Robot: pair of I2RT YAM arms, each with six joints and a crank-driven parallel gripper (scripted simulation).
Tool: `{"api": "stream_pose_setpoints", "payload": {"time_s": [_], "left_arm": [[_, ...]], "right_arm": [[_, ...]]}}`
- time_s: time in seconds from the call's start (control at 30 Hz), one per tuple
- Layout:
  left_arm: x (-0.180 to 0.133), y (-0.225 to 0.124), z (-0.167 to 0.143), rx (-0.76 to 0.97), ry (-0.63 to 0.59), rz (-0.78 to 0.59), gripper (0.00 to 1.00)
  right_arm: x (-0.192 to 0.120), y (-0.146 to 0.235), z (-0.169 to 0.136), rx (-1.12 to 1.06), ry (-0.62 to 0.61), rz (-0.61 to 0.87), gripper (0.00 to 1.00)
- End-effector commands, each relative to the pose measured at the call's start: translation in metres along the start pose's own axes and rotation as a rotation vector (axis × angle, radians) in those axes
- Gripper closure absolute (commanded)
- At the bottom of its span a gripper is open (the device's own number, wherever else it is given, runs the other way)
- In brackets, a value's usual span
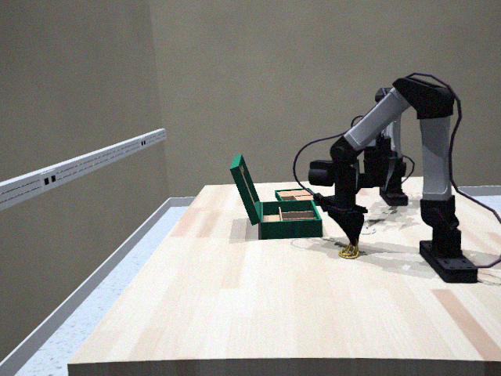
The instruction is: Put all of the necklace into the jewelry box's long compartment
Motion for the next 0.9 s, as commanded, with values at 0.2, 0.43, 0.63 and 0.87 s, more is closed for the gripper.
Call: {"api": "stream_pose_setpoints", "payload": {"time_s": [0.2,0.43,0.63,0.87], "left_arm": [[-0.055,0.002,0.001,0.003,-0.023,-0.002,1.00],[-0.098,0.002,-0.001,0.003,-0.023,-0.002,1.00],[-0.120,0.002,-0.002,0.003,-0.022,-0.002,1.00],[-0.146,0.003,0.000,0.002,0.005,-0.012,1.00]], "right_arm": [[0.001,0.002,0.005,0.007,-0.029,-0.001,0.00],[0.002,0.001,0.007,0.003,-0.030,-0.001,0.00],[0.002,0.001,0.007,0.003,-0.030,-0.001,0.00],[0.002,0.001,0.007,0.003,-0.030,-0.001,0.00]]}}
Point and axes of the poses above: on each arm, the point where the finger pads meet when closed, its own x axis out along the fingers, its own y axis across the jaws, z = x × y, the point moved 7 cm from there along -x, back along the fingers, and after that the axes turned 11 degrees about -x, right-handed, at the moved point
